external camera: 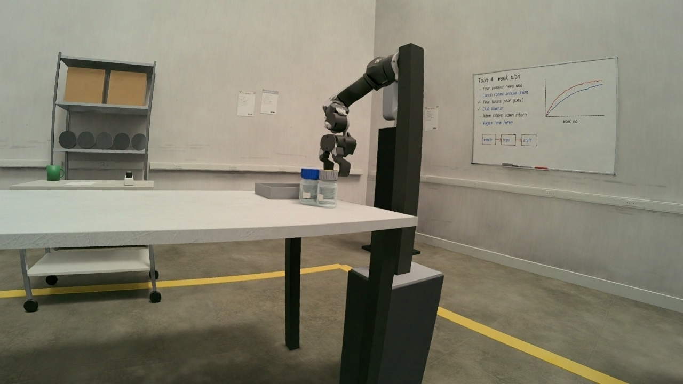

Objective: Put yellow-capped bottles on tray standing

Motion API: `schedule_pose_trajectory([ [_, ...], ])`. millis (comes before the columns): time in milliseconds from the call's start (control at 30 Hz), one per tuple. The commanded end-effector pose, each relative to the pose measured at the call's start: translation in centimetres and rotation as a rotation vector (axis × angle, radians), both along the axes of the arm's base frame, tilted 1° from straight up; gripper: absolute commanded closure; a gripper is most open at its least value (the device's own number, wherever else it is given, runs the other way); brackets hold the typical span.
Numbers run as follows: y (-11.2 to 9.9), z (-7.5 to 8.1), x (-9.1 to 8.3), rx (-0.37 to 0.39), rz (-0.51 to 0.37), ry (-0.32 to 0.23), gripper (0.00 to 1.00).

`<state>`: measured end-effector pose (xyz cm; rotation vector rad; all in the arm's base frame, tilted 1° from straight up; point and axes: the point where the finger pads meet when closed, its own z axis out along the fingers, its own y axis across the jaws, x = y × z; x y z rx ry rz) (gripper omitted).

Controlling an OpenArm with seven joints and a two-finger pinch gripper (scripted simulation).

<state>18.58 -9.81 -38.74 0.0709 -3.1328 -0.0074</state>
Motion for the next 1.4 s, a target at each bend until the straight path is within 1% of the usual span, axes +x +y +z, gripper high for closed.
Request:
schedule_pose_trajectory([
  [0, 0.08, -0.05, -0.07, 0.004, 0.007, 0.002, 0.58],
  [167, 0.08, -0.05, -0.07, 0.004, 0.007, 0.002, 0.58],
  [200, 0.05, 0.06, 0.07, 0.002, 0.002, -0.003, 1.00],
  [1367, 0.05, 0.06, 0.07, 0.003, 0.002, -0.003, 1.00],
])
